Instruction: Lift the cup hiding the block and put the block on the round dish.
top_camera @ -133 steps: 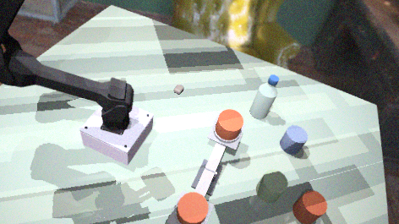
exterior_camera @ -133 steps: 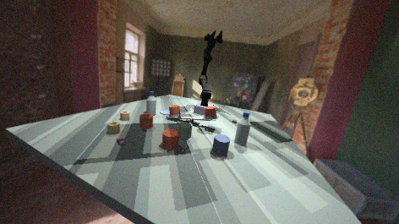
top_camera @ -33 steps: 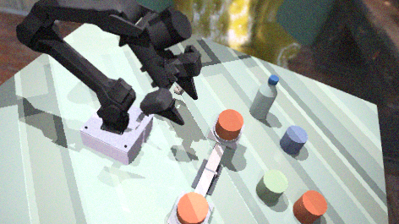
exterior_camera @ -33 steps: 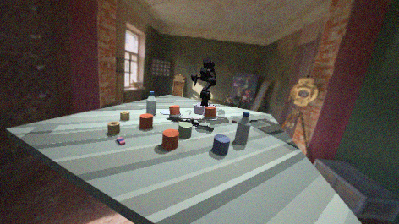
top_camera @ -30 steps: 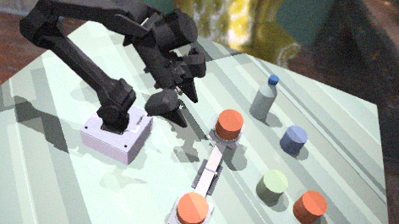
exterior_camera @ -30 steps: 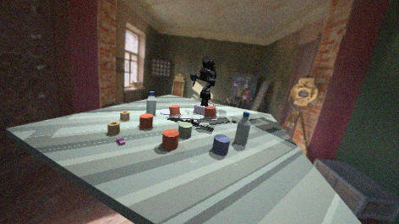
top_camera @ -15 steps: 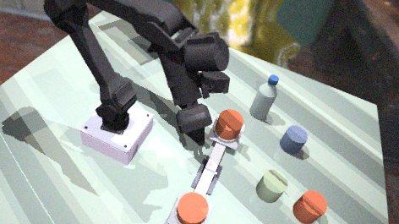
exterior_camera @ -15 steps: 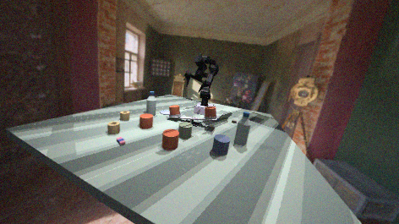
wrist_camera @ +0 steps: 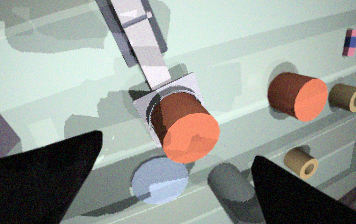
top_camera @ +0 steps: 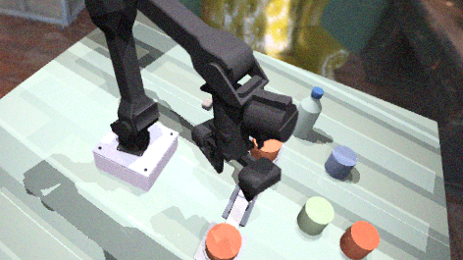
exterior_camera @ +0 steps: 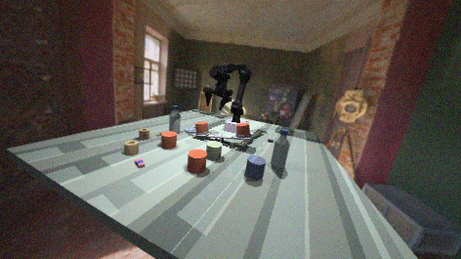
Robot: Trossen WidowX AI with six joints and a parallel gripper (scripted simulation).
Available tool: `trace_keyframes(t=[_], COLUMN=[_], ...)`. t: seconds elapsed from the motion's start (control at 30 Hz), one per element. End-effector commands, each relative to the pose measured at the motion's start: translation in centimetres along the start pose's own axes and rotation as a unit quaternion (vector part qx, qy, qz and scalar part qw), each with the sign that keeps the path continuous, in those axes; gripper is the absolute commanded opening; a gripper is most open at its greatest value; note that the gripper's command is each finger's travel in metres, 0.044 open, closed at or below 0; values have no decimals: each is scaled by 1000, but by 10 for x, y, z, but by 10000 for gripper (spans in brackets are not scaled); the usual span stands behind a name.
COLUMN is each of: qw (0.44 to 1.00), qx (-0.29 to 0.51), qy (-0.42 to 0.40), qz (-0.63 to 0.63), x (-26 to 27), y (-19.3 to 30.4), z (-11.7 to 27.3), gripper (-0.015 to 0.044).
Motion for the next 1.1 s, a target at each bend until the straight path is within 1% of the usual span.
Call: trace_keyframes(t=[0.0, 0.23, 0.5, 0.7, 0.83, 1.07], qw=[999, 985, 955, 952, 952, 952], qx=[10, 23, 17, 15, 15, 15], qy=[-23, -73, -132, -137, -137, -137], qz=[49, 153, 265, 274, 274, 274], x=[-13, -38, -63, -65, -61, -60], y=[1, 8, 21, 23, 24, 25], z=[-11, -40, -76, -80, -93, -98], gripper=[440, 440, 440, 440, 440, 440])
Point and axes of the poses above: the point midway between the two fingers, 35 mm back from their tips, its own z axis back along the fingers, its own x axis across the jaws, y = z × x, the point moved 8 cm from there along z, back along the fingers, and after that the axes turned 11 degrees about -z, right-handed, at the moved point
